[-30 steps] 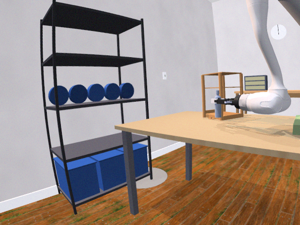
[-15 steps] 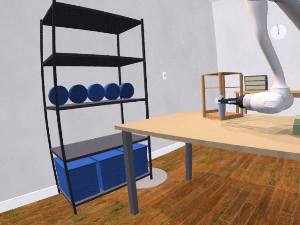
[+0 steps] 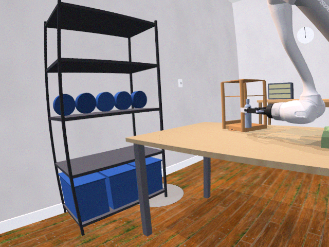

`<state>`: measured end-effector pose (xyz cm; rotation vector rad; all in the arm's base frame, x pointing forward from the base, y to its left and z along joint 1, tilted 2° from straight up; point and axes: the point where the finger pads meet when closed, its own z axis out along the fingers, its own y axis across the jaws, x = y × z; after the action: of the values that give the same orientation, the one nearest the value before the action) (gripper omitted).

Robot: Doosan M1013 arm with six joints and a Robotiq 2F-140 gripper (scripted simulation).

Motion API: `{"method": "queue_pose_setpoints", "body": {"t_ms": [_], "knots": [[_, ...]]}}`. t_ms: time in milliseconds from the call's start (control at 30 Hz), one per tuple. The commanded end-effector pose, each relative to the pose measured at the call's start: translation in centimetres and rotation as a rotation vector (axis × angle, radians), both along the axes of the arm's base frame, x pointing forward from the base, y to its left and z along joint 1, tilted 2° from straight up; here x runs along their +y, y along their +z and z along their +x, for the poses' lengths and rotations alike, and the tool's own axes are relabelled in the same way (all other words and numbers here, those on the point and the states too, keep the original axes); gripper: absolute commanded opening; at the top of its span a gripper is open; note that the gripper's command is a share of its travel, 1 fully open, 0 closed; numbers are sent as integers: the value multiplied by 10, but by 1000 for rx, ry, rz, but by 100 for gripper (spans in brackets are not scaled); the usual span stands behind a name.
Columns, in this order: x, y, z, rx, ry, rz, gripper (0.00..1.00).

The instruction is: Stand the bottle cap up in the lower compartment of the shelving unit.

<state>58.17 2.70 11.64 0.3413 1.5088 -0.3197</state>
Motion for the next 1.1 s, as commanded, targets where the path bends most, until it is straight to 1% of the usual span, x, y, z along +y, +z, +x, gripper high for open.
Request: {"method": "queue_pose_setpoints", "body": {"t_ms": [0,300,367,867,933,1067], "knots": [[-9,0,-4,0,0,0,0],[-36,-1,-16,0,0,0,0],[-36,-1,-16,0,0,0,0],[-76,-2,-34,0,0,0,0],[-76,-2,-34,0,0,0,0],[-85,-2,-38,0,0,0,0]]}}
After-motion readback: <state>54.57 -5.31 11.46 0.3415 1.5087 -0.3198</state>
